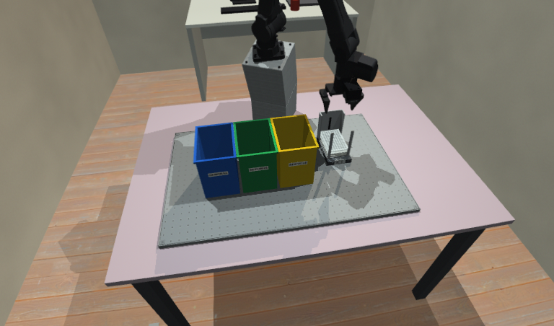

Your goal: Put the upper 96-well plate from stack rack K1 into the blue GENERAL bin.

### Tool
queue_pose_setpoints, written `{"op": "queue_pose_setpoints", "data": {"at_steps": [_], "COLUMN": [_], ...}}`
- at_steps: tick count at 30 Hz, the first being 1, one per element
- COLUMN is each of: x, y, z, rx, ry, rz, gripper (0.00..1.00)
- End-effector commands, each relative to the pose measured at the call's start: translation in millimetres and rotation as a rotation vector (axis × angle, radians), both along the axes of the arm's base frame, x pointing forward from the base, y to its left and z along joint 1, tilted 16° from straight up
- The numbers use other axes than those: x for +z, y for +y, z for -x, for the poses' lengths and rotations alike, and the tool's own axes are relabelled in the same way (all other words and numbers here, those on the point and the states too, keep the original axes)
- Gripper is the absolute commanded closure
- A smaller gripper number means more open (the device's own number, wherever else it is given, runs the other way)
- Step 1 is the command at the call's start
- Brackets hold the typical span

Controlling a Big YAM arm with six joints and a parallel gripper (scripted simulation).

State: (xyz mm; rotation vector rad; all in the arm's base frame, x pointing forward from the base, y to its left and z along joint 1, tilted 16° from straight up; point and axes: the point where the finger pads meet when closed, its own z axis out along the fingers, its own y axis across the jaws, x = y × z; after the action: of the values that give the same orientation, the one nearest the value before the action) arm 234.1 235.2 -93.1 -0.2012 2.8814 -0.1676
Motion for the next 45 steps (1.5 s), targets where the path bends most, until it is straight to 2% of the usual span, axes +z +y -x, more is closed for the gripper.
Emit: {"op": "queue_pose_setpoints", "data": {"at_steps": [1,14,19,30,31,45], "x": [-11,-27,-34,-49,-51,-74], "y": [-4,2,2,-1,1,-6], "z": [-3.1,-8.6,-16.8,-19.7,-15.4,-24.3], "rx": [-0.001,0.011,-0.001,-0.001,0.013,-0.001], "ry": [0.005,-0.001,-0.007,-0.006,-0.003,-0.003], "rz": [0.005,-0.003,-0.01,-0.008,-0.005,-0.005], "gripper": [0.0,0.0,0.0,0.0,0.0,0.0]}}
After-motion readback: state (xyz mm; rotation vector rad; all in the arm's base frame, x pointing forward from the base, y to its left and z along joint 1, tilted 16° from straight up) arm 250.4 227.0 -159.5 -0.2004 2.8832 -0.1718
